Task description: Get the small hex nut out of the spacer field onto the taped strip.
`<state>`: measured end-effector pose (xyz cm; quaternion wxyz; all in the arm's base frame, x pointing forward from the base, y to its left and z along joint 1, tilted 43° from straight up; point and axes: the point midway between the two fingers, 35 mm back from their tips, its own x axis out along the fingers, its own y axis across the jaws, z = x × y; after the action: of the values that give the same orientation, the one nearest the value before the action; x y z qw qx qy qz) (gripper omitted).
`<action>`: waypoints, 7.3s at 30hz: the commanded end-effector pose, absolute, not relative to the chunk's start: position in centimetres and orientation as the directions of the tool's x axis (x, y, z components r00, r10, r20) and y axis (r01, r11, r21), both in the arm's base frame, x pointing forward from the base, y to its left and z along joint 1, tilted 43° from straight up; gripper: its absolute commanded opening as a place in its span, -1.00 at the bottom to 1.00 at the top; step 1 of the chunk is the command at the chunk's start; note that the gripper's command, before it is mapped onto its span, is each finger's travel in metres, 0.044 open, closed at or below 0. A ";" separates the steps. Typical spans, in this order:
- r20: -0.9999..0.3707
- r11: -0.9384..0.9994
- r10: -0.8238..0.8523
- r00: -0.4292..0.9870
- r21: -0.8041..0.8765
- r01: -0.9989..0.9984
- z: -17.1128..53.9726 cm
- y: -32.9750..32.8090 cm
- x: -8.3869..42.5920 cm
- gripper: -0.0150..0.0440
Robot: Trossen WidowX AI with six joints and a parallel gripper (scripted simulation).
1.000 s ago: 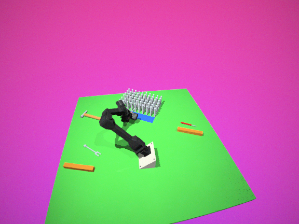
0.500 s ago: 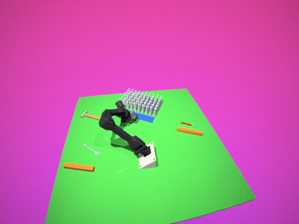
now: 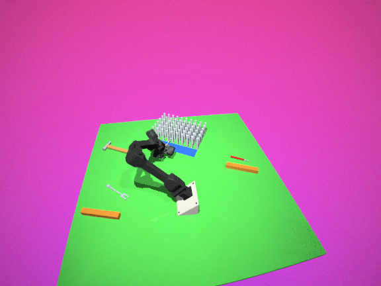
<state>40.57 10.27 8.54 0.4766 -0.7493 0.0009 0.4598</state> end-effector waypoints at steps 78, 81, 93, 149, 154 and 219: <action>-0.691 -0.542 0.433 0.579 -0.713 -0.445 10.0 12.1 35.8 -0.49; -0.691 -0.542 0.433 0.579 -0.713 -0.445 10.1 12.2 35.6 -0.49; -0.691 -0.542 0.433 0.579 -0.713 -0.445 10.3 12.4 34.9 -0.49; -0.692 -0.542 0.433 0.578 -0.712 -0.446 11.3 13.7 31.7 -0.49; -0.692 -0.542 0.433 0.578 -0.712 -0.446 11.4 13.8 31.5 -0.49; -0.692 -0.542 0.434 0.577 -0.712 -0.446 14.6 13.7 27.3 -0.49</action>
<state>28.21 13.73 14.28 0.4772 -0.7481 -0.0003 0.4610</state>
